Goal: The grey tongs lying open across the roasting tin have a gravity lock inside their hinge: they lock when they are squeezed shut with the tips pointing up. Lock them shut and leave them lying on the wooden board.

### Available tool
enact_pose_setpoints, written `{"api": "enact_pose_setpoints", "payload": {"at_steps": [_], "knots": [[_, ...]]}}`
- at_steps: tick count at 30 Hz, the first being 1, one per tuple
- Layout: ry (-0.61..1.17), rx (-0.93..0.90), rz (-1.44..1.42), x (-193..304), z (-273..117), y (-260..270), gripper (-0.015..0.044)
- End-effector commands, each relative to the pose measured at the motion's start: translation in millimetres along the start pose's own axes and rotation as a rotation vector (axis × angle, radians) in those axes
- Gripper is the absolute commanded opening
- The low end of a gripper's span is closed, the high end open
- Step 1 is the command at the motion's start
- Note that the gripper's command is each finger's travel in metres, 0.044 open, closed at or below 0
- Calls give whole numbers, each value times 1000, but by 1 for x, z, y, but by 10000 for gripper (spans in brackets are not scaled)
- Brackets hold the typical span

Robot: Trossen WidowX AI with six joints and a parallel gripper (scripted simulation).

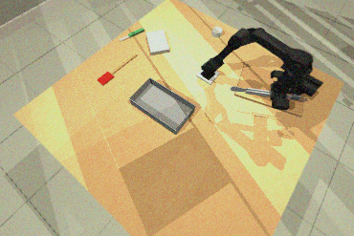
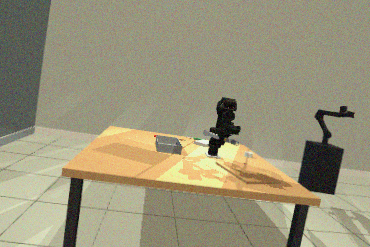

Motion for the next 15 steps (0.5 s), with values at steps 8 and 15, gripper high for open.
{"api": "enact_pose_setpoints", "payload": {"at_steps": [8, 15], "knots": [[-1, -2, -461, -14, 0, 29, -150], [-2, -3, -765, -21, 0, 49, -150]]}}
Point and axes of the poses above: the point midway between the two fingers, 35 mm back from their tips, its own z axis out along the fingers, its own y axis across the jaws, x = y × z, the point moved 2 cm from there along -z, back along the fingers, and after that the axes turned 7 degrees about z, right-handed, at the moved point
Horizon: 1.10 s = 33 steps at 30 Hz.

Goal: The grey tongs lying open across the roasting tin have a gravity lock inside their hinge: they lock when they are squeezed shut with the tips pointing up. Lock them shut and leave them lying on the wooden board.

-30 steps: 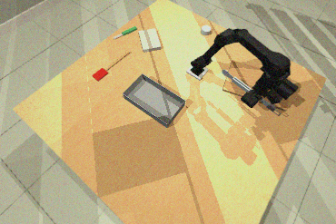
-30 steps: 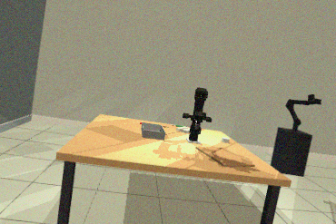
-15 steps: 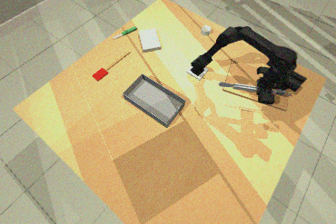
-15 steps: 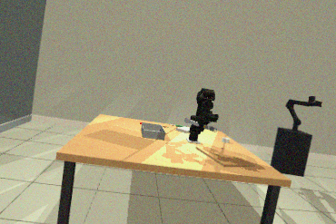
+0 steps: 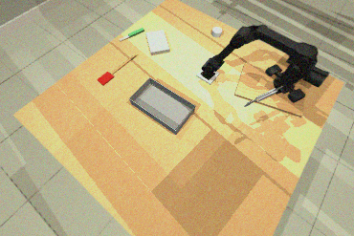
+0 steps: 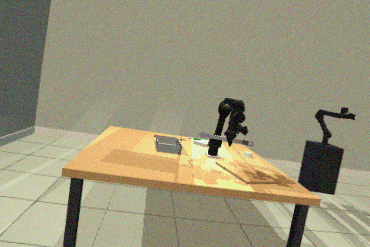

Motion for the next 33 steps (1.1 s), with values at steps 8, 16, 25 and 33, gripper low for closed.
{"api": "enact_pose_setpoints", "payload": {"at_steps": [8, 16, 25, 33], "knots": [[1, -1, -459, -26, 0, 18, -150], [-1, -2, -807, -45, 0, 34, -150], [-4, -3, -1197, -65, 0, 52, -150], [-6, -3, -1544, -81, 0, 70, -150]]}}
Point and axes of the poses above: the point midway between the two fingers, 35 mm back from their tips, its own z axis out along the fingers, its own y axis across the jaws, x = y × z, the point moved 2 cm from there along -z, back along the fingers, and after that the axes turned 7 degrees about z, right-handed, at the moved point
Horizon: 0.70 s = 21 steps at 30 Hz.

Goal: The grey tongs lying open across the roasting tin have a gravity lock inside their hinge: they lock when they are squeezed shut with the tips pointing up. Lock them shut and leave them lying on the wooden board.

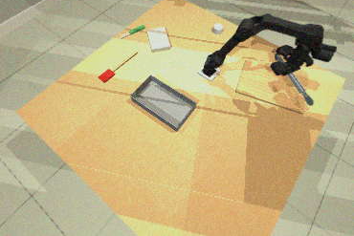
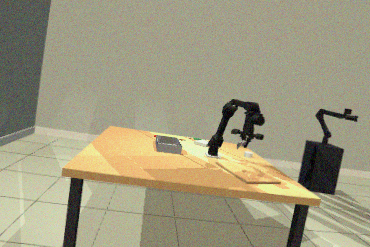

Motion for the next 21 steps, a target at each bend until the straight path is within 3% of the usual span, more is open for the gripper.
{"api": "enact_pose_setpoints", "payload": {"at_steps": [1, 11, 21], "knots": [[3, -3, -157, -9, 0, -6, -150], [0, -2, -583, -35, 0, -20, -150], [0, -2, -612, -36, 0, -21, -150]]}}
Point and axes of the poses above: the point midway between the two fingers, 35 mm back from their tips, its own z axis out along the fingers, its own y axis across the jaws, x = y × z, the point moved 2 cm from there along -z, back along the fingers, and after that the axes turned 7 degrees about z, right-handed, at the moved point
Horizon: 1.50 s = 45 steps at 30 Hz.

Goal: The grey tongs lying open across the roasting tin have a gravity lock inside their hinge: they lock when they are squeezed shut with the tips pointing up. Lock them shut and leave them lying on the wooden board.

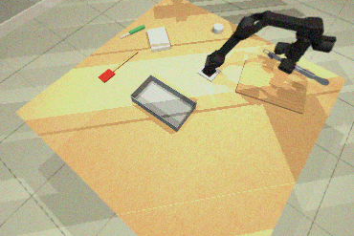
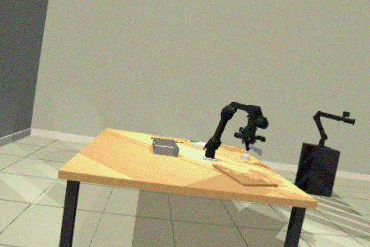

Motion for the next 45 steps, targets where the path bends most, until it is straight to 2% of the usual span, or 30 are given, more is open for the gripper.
{"api": "enact_pose_setpoints", "payload": {"at_steps": [1, 45], "knots": [[4, -3, -10, 0, 0, 0, -150], [696, 44, -113, -3, 16, -18, -150]]}}
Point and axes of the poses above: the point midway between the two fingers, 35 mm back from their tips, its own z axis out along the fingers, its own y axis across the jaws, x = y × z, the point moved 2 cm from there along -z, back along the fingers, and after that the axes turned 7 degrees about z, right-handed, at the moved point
